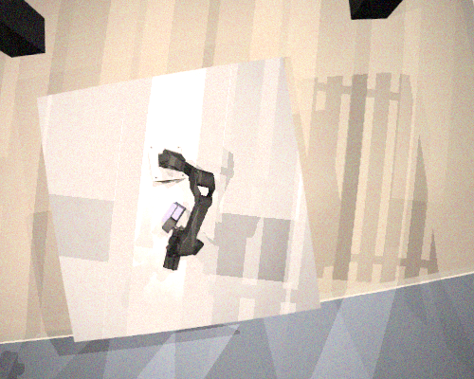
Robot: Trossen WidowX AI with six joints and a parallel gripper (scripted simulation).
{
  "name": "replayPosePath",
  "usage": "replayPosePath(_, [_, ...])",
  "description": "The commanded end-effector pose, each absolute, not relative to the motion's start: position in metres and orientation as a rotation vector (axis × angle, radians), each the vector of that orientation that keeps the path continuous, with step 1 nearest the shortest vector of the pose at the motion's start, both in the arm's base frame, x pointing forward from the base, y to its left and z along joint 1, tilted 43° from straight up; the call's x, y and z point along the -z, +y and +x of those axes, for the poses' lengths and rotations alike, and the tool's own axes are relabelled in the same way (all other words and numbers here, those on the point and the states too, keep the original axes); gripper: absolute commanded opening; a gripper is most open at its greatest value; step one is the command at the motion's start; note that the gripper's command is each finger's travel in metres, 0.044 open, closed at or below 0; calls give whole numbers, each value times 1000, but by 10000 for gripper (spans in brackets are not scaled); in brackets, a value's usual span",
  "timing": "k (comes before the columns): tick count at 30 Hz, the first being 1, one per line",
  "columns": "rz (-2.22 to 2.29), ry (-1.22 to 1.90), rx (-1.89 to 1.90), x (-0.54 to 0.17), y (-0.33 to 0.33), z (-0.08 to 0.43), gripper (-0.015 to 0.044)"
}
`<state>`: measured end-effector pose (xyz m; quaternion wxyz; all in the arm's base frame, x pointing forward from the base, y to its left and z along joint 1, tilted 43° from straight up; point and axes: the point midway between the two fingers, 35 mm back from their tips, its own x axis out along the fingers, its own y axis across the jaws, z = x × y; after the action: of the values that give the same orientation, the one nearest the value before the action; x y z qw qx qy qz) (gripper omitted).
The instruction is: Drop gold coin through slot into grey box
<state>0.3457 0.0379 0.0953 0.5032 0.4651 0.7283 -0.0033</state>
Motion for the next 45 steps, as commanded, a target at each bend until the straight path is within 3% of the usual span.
replayPosePath(1, [1033, 1741, -91, -93, 34, 344, 0])
replayPosePath(45, [1027, 1742, -89, -54, -17, 275, 0])
